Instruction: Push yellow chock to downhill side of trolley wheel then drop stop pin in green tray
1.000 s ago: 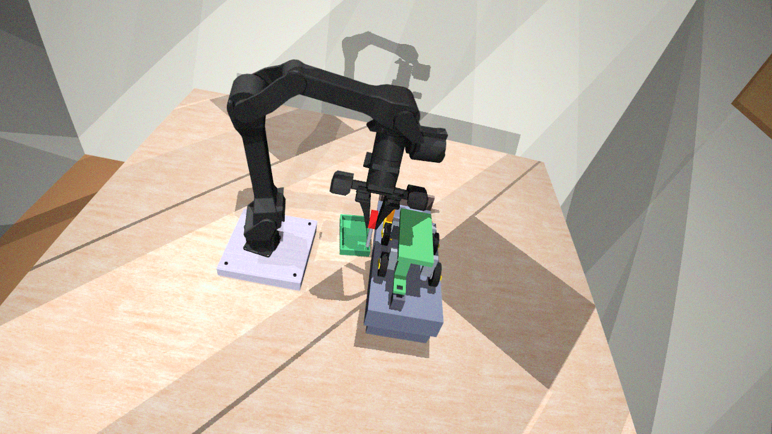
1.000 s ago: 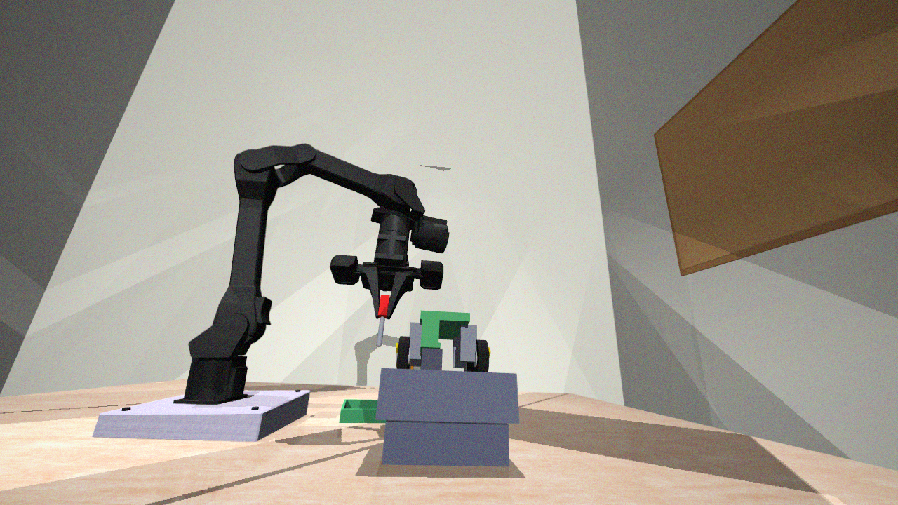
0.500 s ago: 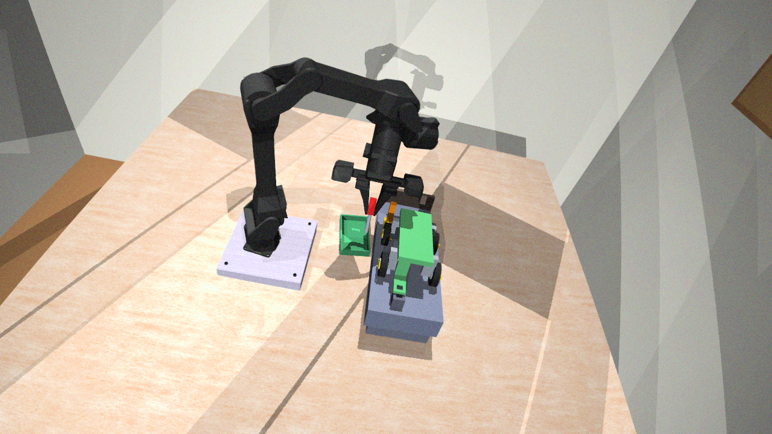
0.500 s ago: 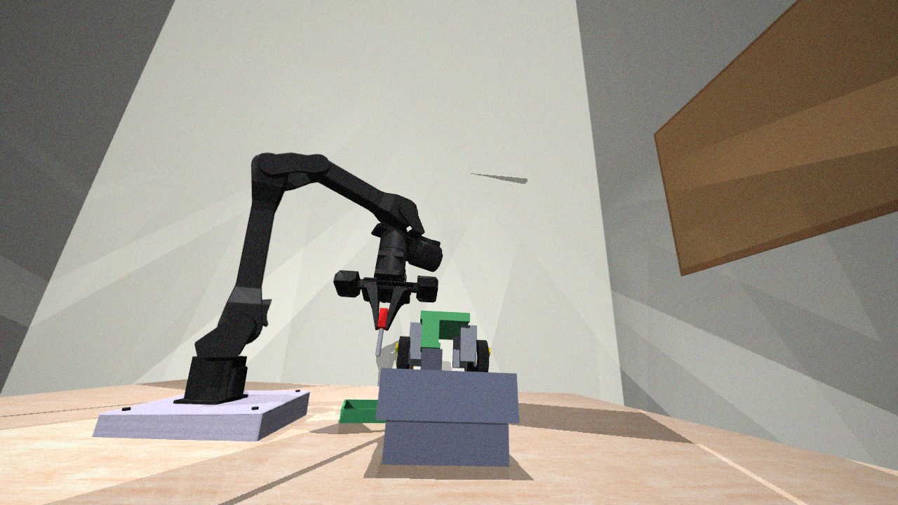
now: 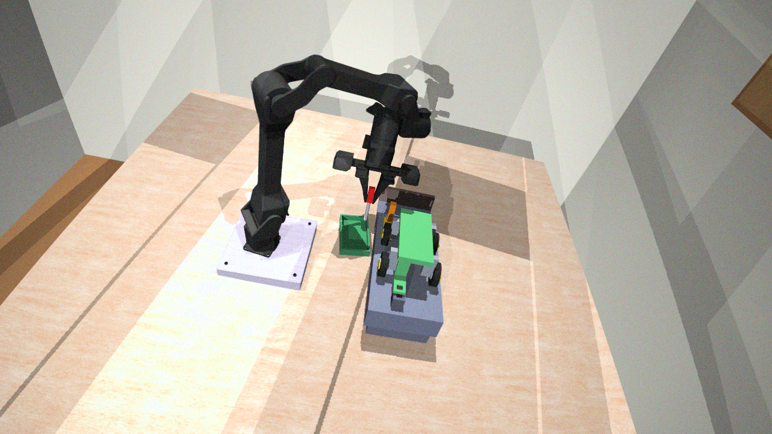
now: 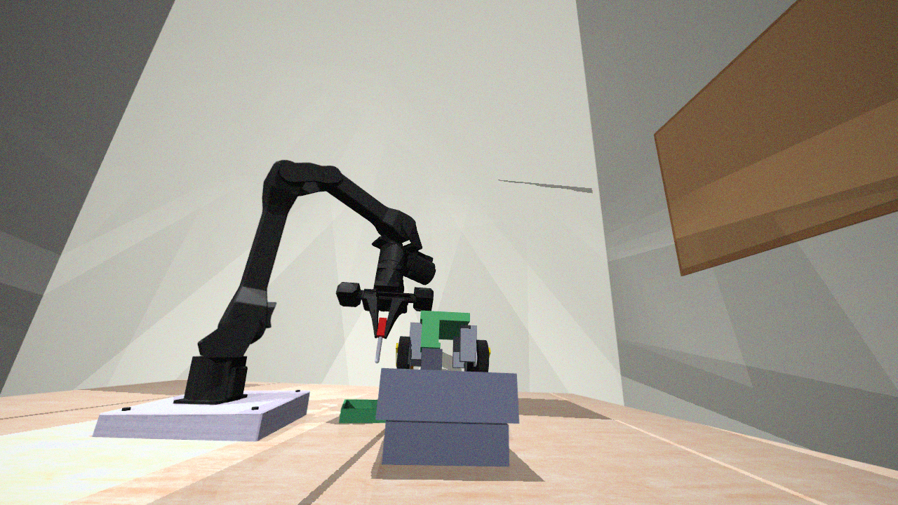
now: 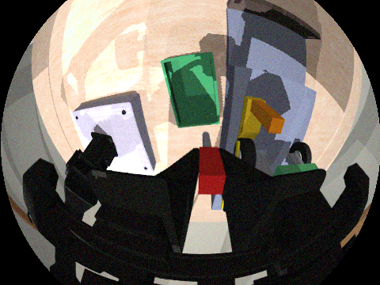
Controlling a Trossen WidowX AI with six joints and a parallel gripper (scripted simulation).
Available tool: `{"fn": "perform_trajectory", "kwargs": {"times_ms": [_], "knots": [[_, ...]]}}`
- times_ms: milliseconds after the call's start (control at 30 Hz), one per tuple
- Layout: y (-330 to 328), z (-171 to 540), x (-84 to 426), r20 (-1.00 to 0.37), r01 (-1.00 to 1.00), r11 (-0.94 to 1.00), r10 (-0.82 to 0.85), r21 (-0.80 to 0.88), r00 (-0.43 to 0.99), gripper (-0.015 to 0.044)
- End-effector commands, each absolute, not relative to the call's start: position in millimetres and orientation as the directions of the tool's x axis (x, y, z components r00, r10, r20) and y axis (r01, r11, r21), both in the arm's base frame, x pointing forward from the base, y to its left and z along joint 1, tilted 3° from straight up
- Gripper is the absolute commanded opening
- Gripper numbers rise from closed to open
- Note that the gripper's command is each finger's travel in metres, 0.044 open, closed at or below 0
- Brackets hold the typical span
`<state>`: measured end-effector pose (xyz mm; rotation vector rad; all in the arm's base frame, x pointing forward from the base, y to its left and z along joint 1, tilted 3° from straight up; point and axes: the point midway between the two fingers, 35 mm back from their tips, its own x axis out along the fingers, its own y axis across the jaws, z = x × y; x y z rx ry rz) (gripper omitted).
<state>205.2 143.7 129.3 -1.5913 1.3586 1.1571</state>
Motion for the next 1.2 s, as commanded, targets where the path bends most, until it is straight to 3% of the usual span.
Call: {"fn": "perform_trajectory", "kwargs": {"times_ms": [0,500,1167], "knots": [[151.1,131.2,205.3,-0.948,-0.986,-0.166,-0.316,0.014,0.040,0.0000],[148.4,131.6,204.6,-0.968,-0.838,-0.539,-0.243,0.086,0.057,0.0000],[144.9,132.2,204.5,-0.987,-0.402,-0.910,-0.144,0.105,0.068,0.0000]]}}
